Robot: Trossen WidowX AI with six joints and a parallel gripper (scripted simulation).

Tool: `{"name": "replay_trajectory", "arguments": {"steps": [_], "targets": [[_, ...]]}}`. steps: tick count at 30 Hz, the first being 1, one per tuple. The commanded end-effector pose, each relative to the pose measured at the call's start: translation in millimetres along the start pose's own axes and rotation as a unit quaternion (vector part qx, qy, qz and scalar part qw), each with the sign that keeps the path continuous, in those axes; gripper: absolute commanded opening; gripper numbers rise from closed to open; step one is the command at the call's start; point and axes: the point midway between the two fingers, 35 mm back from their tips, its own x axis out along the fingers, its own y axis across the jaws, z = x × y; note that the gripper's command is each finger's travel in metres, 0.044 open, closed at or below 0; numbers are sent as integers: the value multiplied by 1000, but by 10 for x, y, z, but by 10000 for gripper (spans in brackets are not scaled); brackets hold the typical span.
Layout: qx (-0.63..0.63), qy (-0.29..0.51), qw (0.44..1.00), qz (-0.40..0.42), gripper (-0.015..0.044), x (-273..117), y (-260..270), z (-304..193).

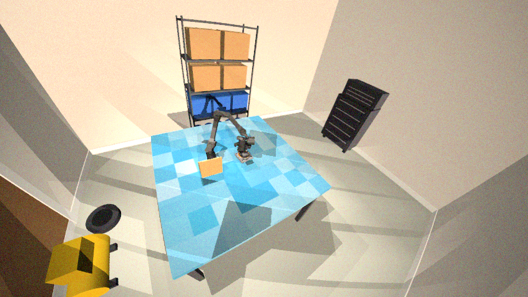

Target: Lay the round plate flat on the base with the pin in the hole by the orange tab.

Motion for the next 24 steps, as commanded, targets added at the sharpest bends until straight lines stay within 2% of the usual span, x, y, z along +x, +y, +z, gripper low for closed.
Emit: {"name": "replay_trajectory", "arguments": {"steps": [1,14,24], "targets": [[5,2,1000,5,0,10,38,-35],[5,2,1000,5,0,22,102,-53],[5,2,1000,4,0,-418,93,-67]]}}
